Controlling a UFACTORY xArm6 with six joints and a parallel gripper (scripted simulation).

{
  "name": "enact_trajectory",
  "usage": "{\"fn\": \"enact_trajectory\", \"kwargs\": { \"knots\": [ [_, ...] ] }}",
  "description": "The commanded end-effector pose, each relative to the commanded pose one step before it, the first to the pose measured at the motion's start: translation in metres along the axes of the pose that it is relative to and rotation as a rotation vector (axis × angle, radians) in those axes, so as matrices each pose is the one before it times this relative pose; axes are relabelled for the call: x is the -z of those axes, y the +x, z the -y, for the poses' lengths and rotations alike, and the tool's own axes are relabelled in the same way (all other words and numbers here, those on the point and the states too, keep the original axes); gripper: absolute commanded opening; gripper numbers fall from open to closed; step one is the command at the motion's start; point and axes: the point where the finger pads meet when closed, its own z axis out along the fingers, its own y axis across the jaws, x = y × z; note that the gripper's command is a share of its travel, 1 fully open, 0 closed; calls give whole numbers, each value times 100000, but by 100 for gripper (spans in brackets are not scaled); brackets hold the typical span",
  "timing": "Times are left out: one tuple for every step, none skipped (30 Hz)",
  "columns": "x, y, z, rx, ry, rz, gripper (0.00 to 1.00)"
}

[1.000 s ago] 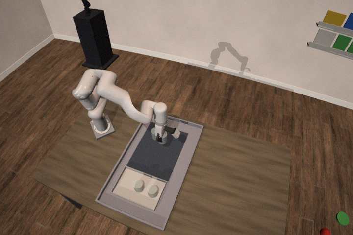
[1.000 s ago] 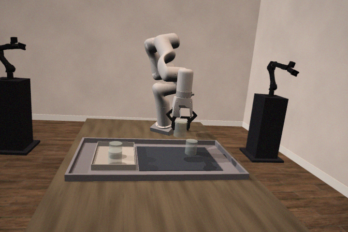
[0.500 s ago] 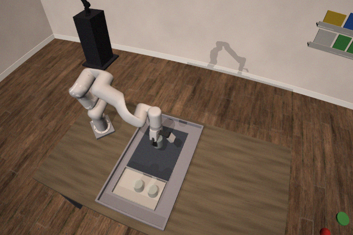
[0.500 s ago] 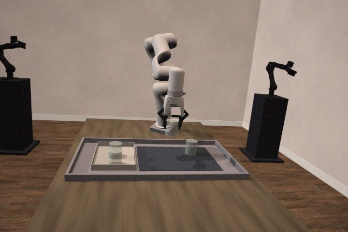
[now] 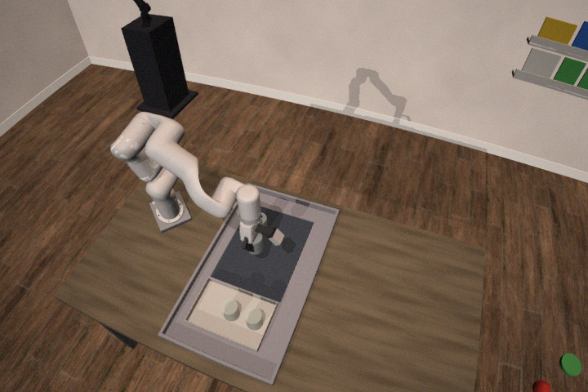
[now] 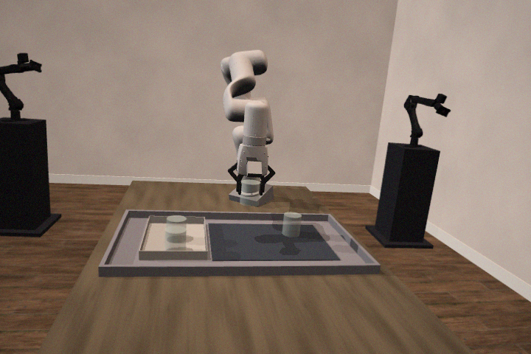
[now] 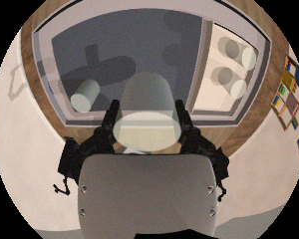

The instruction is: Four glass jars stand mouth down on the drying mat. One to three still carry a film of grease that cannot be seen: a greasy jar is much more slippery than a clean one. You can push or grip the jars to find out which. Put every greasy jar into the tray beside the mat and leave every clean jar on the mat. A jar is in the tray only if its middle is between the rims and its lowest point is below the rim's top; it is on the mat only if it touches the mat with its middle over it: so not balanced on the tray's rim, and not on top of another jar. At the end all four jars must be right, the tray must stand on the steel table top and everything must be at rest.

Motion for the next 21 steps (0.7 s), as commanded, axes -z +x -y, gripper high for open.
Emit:
{"fn": "enact_trajectory", "kwargs": {
  "knots": [
    [162,-386,-1283,-10,94,-466,0],
    [0,-127,-306,0,0,0,0],
    [0,-127,-306,0,0,0,0],
    [0,-127,-306,0,0,0,0],
    [0,0,0,0,0,0,0],
    [0,0,0,0,0,0,0],
    [0,-127,-306,0,0,0,0],
    [0,-127,-306,0,0,0,0],
    [0,-127,-306,0,0,0,0],
    [0,-127,-306,0,0,0,0],
    [0,-127,-306,0,0,0,0],
    [0,-127,-306,0,0,0,0],
    [0,-127,-306,0,0,0,0],
    [0,-127,-306,0,0,0,0],
    [0,-127,-306,0,0,0,0],
    [0,-127,-306,0,0,0,0],
    [0,-127,-306,0,0,0,0],
    [0,-127,-306,0,0,0,0],
    [0,-127,-306,0,0,0,0],
    [0,-127,-306,0,0,0,0],
    [0,-127,-306,0,0,0,0]
  ]
}}
